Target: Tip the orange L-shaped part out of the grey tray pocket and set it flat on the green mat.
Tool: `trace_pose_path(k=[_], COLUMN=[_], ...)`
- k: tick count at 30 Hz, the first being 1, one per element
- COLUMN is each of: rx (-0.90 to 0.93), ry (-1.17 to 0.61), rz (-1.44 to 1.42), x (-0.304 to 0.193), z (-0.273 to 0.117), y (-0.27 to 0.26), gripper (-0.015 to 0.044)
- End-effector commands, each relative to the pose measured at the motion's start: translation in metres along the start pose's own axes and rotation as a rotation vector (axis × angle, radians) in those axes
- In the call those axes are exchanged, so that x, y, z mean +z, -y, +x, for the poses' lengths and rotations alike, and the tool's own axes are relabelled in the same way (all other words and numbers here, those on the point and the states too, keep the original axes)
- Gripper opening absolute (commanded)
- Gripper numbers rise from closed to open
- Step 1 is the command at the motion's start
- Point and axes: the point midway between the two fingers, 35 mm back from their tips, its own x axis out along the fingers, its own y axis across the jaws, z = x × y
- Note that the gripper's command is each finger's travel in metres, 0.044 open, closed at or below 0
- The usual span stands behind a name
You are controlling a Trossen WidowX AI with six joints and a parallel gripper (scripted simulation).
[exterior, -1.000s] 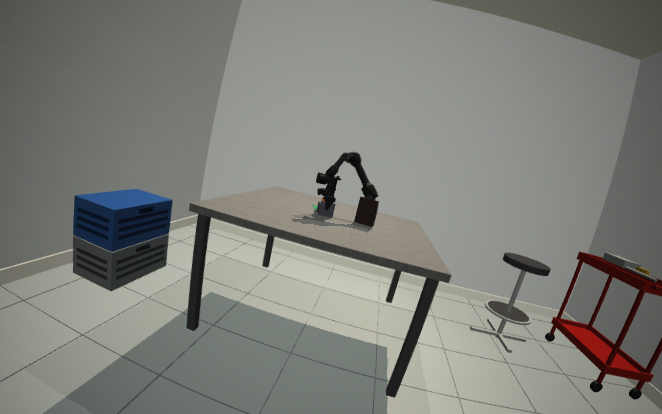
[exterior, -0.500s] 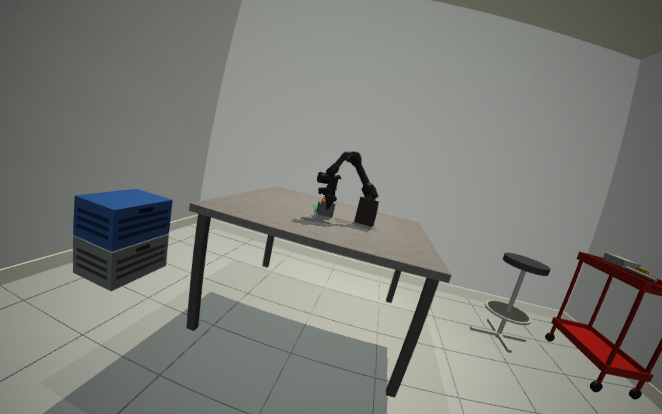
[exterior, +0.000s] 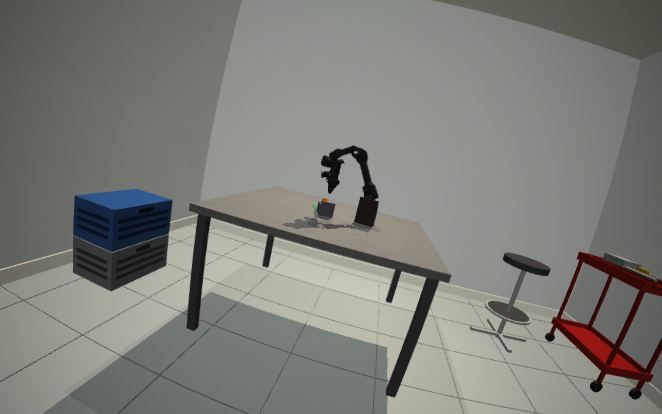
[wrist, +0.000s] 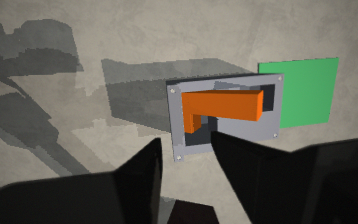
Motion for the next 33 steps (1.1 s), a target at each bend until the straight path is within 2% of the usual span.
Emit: trace_pose_path(k=[1,23,24,27,33], rx=[0.000,0.000,0.000,-0.001,-0.007], ry=[0.000,0.000,0.000,-0.002,-0.009], rz=[-0.001,-0.001,0.015,0.165,0.763], x=[0.000,0.000,0.000,0.002,0.006], z=[0.001,0.001,0.001,0.001,0.000], y=[0.000,0.000,0.000,0.008,0.036], gripper=[0.0180,0.0180,0.0206,0.0280,0.0280])
